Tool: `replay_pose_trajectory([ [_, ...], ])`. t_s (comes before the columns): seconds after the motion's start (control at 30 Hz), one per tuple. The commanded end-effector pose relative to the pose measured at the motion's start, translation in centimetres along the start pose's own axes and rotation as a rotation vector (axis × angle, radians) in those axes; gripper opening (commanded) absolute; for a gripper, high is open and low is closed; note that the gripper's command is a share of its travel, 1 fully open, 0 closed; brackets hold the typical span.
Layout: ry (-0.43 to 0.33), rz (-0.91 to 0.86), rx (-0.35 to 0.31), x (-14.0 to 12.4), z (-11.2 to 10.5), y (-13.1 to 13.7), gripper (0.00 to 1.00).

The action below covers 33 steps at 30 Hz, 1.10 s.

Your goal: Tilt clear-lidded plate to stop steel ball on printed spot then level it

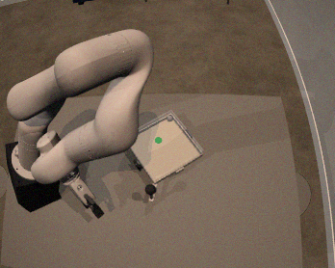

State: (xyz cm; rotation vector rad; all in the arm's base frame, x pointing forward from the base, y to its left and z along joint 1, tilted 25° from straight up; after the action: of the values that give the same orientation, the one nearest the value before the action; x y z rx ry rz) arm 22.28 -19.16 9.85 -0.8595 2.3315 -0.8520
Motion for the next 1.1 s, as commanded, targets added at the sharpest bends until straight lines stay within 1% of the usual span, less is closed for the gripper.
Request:
replay_pose_trajectory([
  [0.0,0.000,0.000,0.001,0.0,0.0,0.0,1.00],
  [0.57,0.000,0.000,0.001,0.0,0.0,0.0,1.00],
  [0.7,-0.017,-0.047,-0.003,-0.5,0.1,-0.2,1.00],
  [0.8,-0.061,-0.165,-0.012,-1.6,0.2,-0.8,1.00],
  [0.87,-0.107,-0.292,-0.025,-2.5,0.4,-1.4,1.00],
  [0.93,-0.178,-0.484,-0.044,-4.1,0.7,-2.5,1.00],
  [1.03,-0.316,-0.855,-0.079,-7.3,1.4,-4.8,1.00],
  [1.07,-0.316,-0.855,-0.079,-7.3,1.4,-4.8,1.00],
])
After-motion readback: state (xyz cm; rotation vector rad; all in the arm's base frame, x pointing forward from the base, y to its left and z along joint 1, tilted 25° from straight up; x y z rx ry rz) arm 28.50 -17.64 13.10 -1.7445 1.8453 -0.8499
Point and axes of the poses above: the point where the finger pads meet when closed, its own z axis out along the fingers, its own y axis across the jaws, x = y × z, the point moved 5 cm from there along -z, back along the fingers, and after that the axes turned 7 degrees about -z, right-handed, at the moved point
